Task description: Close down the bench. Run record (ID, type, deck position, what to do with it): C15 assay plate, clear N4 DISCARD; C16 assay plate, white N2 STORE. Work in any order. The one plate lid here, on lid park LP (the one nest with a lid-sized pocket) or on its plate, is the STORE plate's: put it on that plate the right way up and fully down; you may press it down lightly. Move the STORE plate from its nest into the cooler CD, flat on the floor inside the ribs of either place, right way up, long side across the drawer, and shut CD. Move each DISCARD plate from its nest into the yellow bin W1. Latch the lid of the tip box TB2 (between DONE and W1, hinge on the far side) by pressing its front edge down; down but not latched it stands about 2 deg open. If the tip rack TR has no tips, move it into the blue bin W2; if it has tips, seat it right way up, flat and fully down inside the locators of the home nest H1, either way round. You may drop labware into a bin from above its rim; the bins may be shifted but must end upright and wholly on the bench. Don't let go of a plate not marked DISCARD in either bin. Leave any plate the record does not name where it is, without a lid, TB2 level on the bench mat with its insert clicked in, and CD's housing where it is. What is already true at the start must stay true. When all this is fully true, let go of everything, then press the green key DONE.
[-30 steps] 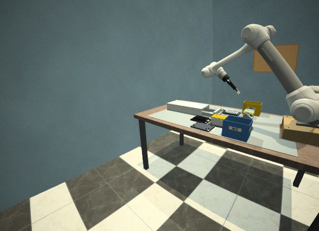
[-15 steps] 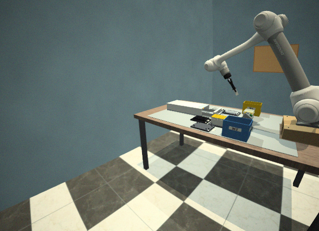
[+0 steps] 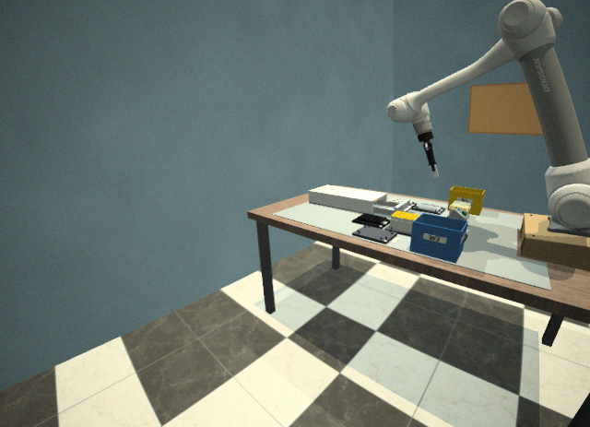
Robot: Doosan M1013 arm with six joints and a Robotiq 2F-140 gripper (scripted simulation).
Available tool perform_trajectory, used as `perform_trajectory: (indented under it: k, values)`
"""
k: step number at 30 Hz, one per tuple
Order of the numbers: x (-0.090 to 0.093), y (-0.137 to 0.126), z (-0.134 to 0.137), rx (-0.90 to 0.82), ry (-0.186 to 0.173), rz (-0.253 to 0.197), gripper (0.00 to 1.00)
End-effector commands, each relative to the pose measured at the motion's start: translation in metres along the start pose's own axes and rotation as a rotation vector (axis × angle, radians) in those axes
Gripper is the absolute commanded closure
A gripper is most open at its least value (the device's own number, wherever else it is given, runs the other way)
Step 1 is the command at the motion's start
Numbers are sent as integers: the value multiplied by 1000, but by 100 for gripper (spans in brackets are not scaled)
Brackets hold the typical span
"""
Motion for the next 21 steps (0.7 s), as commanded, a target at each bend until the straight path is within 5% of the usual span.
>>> perform_trajectory:
  k: [1,5,7,10,13,16,21]
  values:
    - [-1,-10,-18,22,1,53,100]
    - [-2,-23,-35,60,15,141,100]
    - [-3,-25,-41,60,15,141,100]
    - [-3,-39,-54,100,36,227,100]
    - [-4,-40,-59,100,36,227,100]
    - [-3,-53,-68,140,64,312,100]
    - [-5,-57,-77,140,64,312,100]
Point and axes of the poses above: the point where the finger pads meet when closed, its own x axis out along the fingers, its own z axis across the jaws, y = z × x, the point moved 10 cm from there along -x, back along the fingers, and after that the axes turned 15 degrees about x, right-handed, at the moved point
